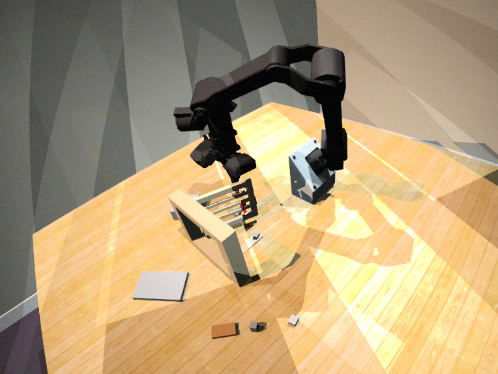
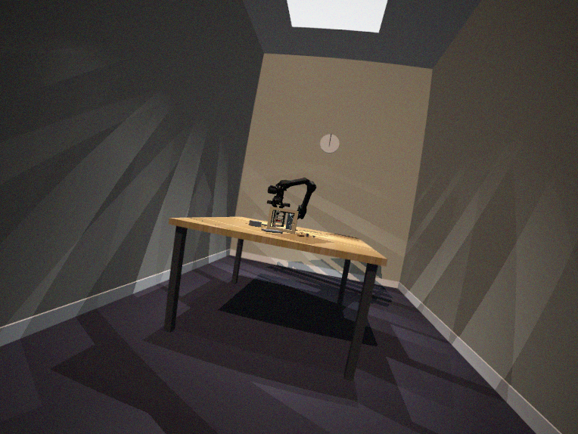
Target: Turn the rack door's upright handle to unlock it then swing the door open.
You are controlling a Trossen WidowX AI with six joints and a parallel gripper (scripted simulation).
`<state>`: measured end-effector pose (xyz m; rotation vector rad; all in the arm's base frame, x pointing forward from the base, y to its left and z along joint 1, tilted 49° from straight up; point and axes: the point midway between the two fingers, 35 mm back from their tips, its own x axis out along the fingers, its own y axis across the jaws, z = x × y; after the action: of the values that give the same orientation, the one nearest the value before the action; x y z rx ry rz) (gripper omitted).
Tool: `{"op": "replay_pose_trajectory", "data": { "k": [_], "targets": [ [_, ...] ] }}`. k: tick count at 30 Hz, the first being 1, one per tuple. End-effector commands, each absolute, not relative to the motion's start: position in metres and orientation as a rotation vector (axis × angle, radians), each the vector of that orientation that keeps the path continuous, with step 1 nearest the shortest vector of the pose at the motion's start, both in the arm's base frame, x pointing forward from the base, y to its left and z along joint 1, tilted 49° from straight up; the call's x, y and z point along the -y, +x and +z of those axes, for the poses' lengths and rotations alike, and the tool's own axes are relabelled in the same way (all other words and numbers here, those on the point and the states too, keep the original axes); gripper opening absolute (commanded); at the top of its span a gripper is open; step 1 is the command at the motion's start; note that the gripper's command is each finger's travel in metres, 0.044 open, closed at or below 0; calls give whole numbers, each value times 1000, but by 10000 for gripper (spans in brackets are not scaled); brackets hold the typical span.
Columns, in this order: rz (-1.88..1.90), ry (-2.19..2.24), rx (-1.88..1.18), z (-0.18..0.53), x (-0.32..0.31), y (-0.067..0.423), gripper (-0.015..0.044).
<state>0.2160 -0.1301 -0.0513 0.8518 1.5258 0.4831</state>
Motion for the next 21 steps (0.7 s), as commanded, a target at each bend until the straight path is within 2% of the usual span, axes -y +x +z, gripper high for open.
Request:
{"op": "replay_pose_trajectory", "data": {
  "k": [1,21],
  "targets": [
    [533,791,-1500,-58,137,217,10],
    [754,533,-1367,-90,167,225,10]
  ]
}}
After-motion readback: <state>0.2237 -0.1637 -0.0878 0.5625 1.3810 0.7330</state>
